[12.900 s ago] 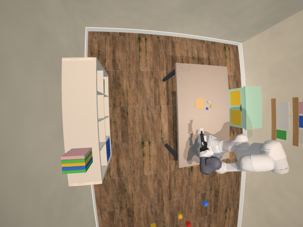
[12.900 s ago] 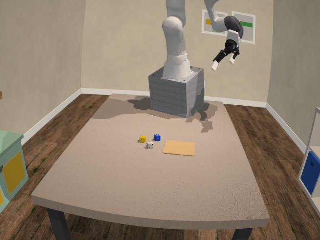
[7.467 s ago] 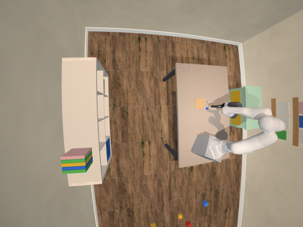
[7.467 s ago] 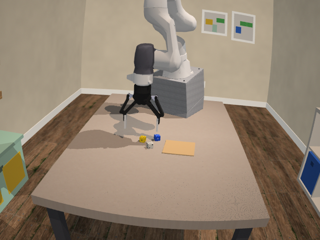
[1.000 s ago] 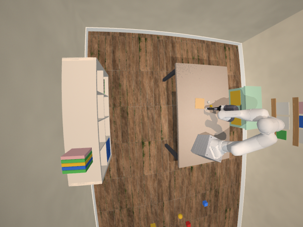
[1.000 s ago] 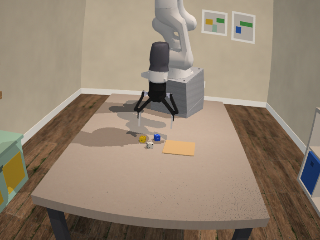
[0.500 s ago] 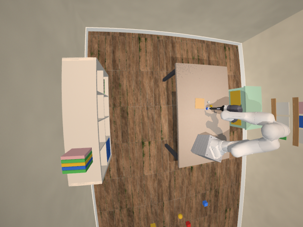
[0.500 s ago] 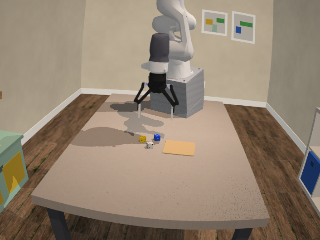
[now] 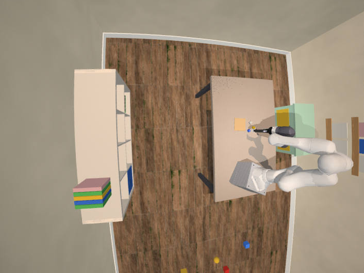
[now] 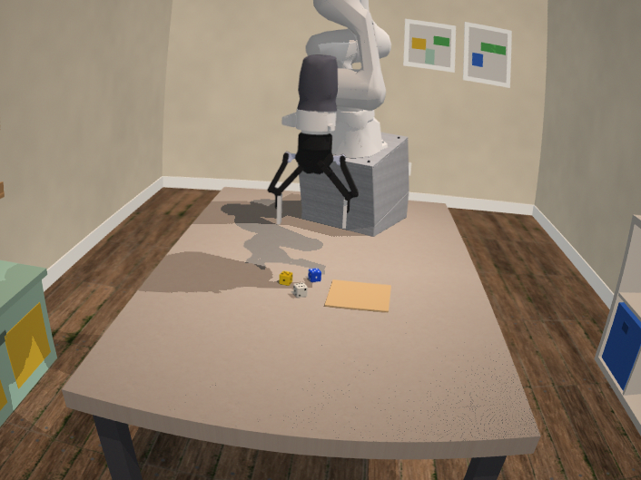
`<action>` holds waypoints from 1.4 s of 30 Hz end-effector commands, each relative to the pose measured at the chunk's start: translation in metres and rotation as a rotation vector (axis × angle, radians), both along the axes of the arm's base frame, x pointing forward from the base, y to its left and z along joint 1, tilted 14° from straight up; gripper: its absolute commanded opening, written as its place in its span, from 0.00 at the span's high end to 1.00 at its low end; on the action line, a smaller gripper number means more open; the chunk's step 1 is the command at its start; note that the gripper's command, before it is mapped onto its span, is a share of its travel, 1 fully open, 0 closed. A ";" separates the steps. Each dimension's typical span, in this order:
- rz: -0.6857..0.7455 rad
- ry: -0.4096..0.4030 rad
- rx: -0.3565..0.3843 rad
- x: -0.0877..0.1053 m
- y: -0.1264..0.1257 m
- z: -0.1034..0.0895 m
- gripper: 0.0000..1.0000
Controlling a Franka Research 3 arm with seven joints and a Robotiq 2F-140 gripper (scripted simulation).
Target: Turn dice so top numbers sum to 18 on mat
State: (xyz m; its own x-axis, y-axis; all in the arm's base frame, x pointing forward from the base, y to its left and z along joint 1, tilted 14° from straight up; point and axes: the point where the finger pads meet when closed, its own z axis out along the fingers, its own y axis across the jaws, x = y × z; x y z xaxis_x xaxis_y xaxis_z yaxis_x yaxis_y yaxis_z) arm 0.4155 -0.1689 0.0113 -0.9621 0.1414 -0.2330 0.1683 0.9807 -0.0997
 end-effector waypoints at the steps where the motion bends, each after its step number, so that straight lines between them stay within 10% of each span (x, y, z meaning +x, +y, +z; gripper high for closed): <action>1: -0.015 0.025 -0.007 -0.005 0.004 0.003 0.00; 42: -0.028 0.024 -0.006 -0.006 0.004 0.012 0.00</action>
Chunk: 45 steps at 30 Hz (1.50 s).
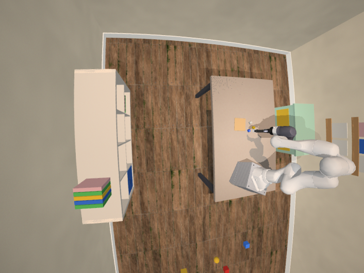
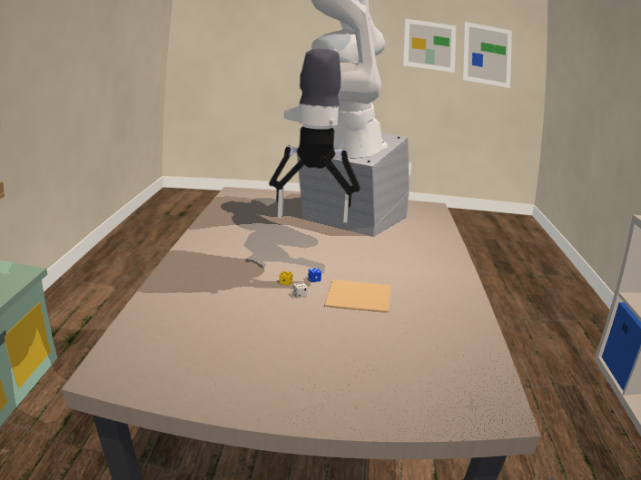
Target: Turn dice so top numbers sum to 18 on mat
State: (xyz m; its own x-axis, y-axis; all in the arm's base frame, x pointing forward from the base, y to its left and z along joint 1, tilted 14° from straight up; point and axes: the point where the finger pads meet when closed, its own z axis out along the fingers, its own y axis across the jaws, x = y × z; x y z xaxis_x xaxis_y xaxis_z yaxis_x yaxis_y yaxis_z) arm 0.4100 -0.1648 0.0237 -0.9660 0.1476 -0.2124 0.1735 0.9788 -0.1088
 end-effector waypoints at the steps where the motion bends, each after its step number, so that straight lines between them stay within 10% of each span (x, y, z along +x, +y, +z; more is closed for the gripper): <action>1: -0.021 0.002 -0.001 0.000 0.000 0.000 0.00; 45: -0.239 -0.026 0.021 0.015 -0.015 0.006 0.00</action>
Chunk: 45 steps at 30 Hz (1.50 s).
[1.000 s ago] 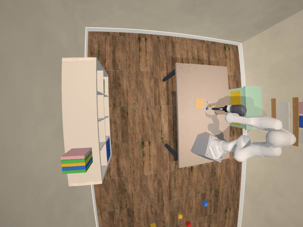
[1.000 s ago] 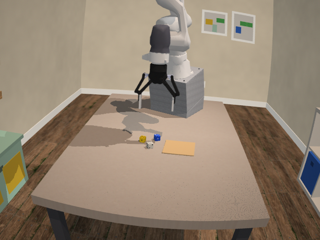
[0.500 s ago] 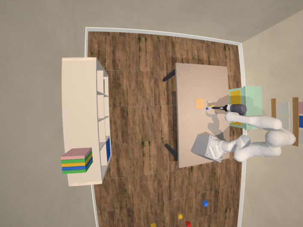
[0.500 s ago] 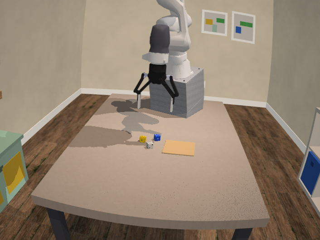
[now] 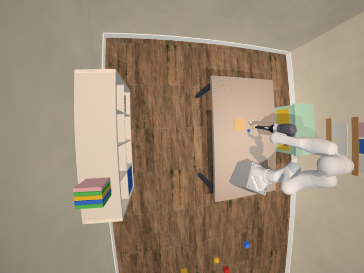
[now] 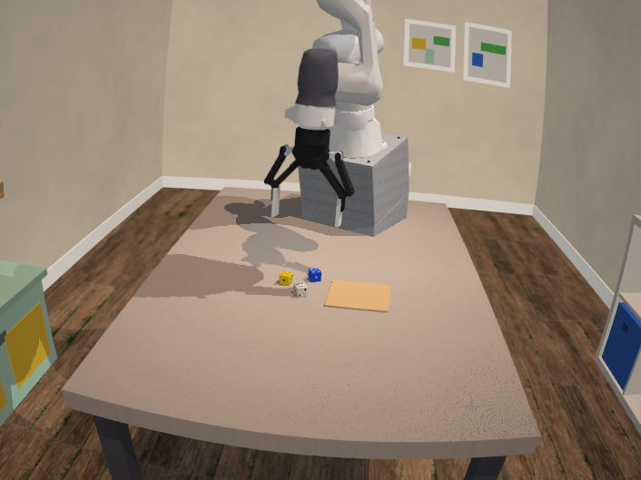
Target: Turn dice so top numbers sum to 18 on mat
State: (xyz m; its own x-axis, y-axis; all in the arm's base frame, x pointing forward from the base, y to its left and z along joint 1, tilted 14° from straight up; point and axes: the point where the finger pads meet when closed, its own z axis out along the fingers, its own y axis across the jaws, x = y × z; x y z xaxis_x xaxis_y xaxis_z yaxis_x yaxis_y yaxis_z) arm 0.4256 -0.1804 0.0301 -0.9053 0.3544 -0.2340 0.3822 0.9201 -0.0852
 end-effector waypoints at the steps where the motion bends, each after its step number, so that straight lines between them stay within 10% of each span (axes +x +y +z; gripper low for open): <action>1: -0.023 0.001 0.005 -0.001 0.000 -0.001 0.00; 24: -0.224 -0.031 0.033 0.014 -0.009 0.004 0.00; 45: -0.771 -0.127 0.161 0.060 -0.013 0.006 0.00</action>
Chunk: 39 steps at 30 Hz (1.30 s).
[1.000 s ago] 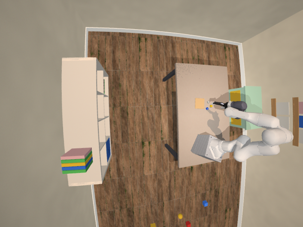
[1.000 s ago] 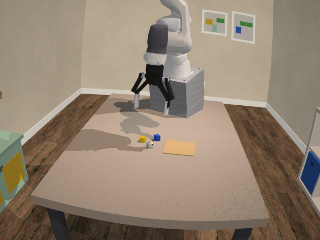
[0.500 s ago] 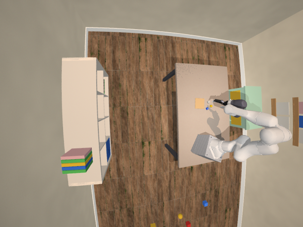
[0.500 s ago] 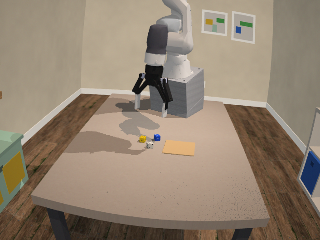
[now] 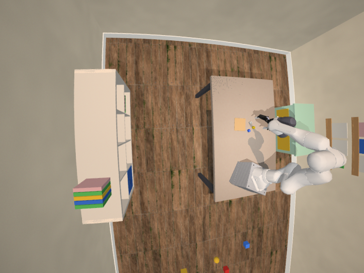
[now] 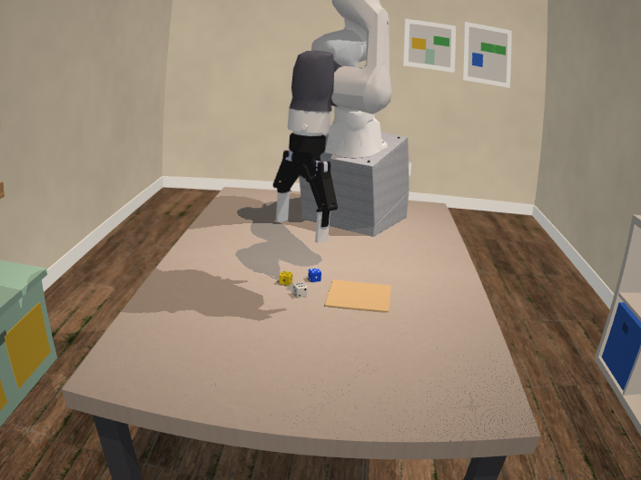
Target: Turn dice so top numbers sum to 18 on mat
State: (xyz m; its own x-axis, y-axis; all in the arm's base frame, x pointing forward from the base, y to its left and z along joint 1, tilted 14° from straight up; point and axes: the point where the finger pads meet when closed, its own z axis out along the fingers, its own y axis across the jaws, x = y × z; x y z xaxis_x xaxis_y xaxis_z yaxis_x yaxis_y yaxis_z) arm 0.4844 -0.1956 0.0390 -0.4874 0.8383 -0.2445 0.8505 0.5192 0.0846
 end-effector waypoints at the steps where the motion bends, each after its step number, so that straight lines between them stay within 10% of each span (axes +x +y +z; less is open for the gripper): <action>1: -0.166 -0.015 0.051 0.003 0.003 -0.003 0.00; 39: -0.210 -0.024 0.066 0.008 0.004 -0.004 0.00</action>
